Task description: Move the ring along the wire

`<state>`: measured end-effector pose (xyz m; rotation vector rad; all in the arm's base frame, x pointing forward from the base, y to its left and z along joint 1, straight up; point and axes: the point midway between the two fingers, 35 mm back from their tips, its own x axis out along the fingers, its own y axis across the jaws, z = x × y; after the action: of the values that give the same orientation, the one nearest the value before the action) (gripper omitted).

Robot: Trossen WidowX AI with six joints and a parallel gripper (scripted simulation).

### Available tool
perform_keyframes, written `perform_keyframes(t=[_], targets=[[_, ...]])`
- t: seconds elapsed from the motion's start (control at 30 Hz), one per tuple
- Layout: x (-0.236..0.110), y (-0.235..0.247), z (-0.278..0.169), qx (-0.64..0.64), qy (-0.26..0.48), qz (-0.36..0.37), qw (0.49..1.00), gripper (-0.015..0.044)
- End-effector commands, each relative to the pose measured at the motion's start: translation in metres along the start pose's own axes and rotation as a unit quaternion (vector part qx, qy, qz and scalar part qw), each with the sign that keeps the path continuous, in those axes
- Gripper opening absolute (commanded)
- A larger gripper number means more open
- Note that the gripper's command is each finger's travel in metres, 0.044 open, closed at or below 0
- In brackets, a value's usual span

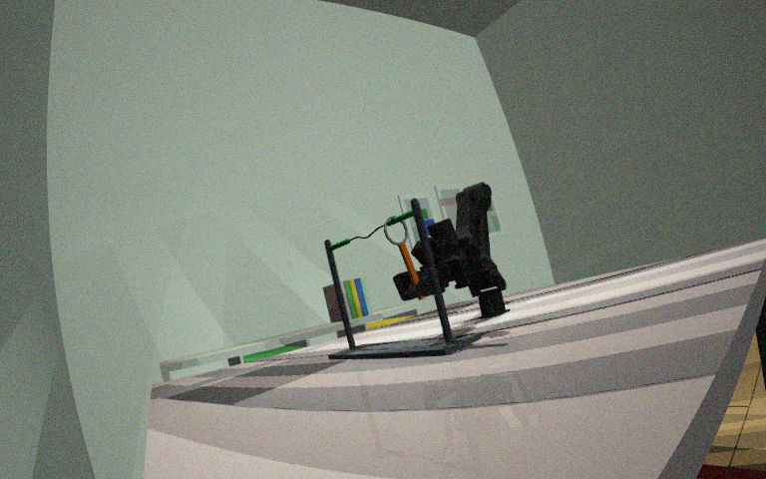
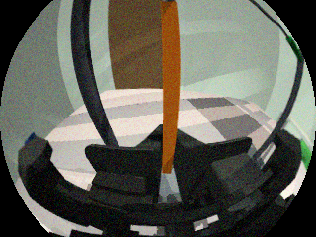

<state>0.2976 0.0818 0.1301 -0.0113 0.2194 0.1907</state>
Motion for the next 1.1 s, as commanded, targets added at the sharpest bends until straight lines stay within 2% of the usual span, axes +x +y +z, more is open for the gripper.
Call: perform_keyframes(t=[0.0,0.1,0.5,1.07], targets=[[0.0,-0.001,0.0,0.002,0.0,-0.003,1.0,-0.015],[0.0,-0.001,0.0,0.002,0.0,-0.003,1.0,-0.015],[-0.001,0.0,0.0,0.0,0.0,0.0,1.0,0.016],[-0.025,0.001,0.003,0.001,0.001,-0.001,1.0,0.016]])
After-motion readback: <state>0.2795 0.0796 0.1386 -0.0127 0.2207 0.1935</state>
